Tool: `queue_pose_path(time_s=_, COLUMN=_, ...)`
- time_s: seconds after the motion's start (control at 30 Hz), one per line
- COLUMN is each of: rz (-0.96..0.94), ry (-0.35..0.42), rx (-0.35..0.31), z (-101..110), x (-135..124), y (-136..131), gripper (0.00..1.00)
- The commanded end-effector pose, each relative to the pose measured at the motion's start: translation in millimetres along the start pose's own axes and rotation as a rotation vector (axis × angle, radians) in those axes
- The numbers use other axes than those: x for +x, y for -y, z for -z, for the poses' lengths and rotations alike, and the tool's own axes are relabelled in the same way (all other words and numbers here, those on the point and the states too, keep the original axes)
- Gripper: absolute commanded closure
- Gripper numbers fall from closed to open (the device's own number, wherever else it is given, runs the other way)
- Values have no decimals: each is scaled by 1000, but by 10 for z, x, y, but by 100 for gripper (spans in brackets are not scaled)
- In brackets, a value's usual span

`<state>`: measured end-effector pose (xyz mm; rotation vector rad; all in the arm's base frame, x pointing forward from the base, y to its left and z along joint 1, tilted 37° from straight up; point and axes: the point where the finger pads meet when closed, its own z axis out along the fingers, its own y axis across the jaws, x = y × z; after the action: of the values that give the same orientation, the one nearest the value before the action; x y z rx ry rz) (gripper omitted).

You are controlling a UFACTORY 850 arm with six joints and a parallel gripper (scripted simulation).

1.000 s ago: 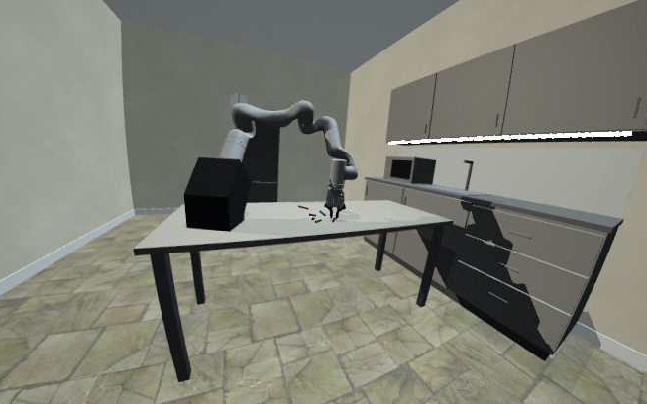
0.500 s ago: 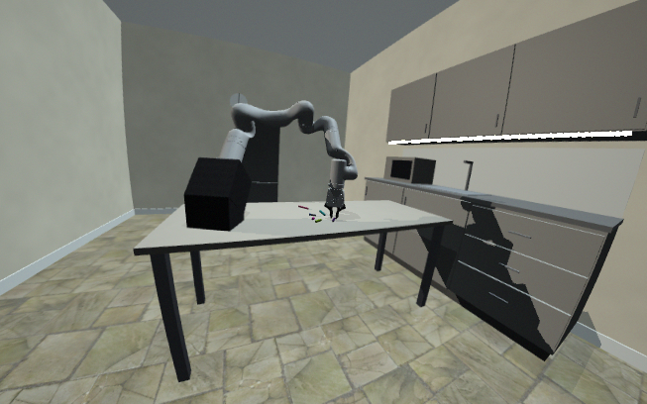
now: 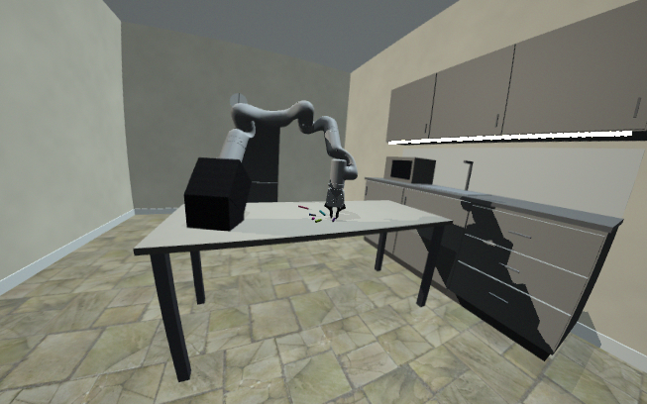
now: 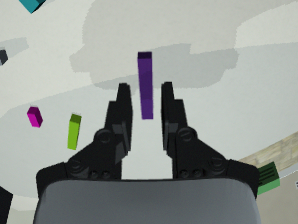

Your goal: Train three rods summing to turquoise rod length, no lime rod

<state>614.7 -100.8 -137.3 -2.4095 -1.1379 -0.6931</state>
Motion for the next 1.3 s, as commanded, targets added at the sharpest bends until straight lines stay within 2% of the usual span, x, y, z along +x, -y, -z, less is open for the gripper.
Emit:
queue_pose_path(time_s=0.0, rz=0, ry=0, rx=-2, z=7, x=3, y=-9, gripper=76)
queue_pose_path(time_s=1.27, rz=0, ry=0, rx=-2, z=-133, x=3, y=-10, gripper=76)
